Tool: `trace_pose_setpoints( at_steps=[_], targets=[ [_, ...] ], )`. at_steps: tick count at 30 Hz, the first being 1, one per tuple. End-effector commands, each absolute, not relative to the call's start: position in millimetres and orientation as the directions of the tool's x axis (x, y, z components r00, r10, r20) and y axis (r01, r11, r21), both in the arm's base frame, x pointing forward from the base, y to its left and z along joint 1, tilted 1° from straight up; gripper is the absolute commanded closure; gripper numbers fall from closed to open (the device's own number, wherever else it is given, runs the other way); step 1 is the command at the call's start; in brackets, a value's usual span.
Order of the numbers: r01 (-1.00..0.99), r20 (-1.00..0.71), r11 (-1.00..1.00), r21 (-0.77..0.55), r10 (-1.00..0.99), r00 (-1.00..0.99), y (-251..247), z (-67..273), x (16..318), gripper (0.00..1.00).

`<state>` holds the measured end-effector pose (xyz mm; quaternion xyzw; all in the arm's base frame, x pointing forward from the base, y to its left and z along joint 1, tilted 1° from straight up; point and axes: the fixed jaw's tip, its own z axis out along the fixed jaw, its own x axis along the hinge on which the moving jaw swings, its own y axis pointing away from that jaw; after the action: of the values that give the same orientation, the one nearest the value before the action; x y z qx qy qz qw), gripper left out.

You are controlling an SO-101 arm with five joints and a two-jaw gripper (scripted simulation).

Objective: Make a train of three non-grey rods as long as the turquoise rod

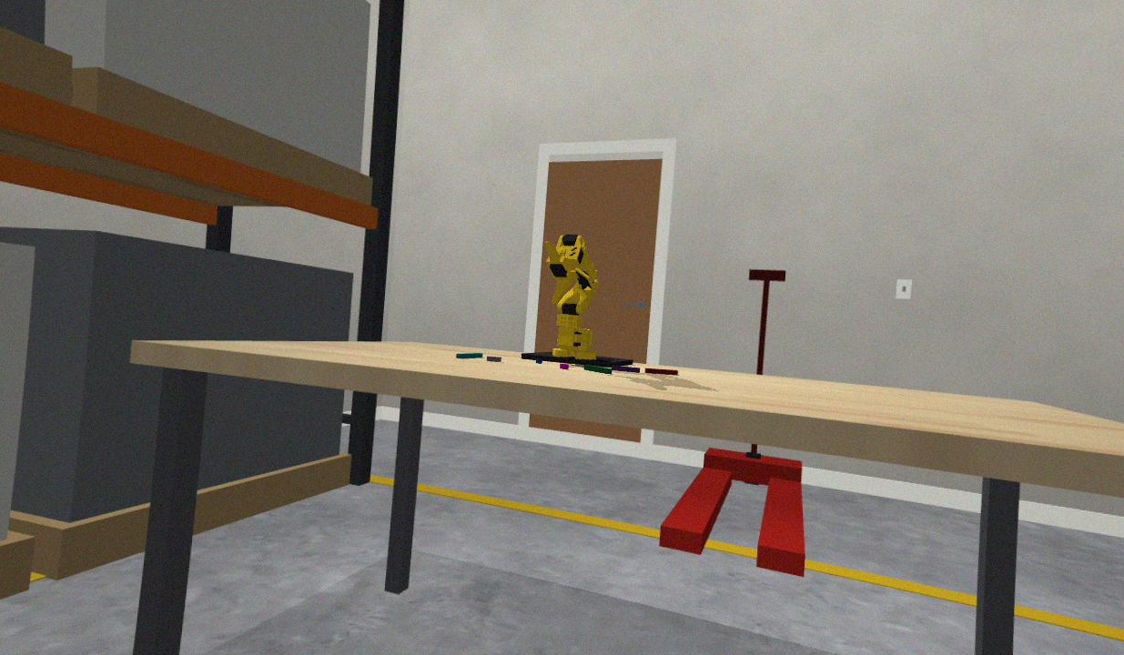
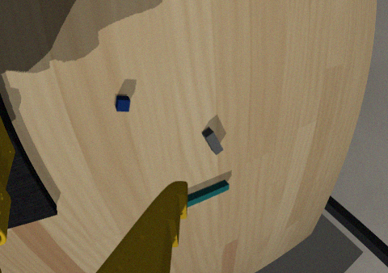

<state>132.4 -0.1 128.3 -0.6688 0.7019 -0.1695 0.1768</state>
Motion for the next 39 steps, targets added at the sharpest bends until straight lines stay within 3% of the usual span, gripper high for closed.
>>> trace_pose_setpoints(
  at_steps=[1,23,39],
  targets=[
    [-0.876,-0.019,0.047,-0.481,-0.999,-0.043,-1,130,134,0.0],
    [-0.875,-0.019,0.062,-0.481,-0.998,-0.061,-4,129,134,0.0],
    [-0.8,-0.019,0.36,-0.481,-0.916,-0.401,-45,117,114,0.0]
  ],
)
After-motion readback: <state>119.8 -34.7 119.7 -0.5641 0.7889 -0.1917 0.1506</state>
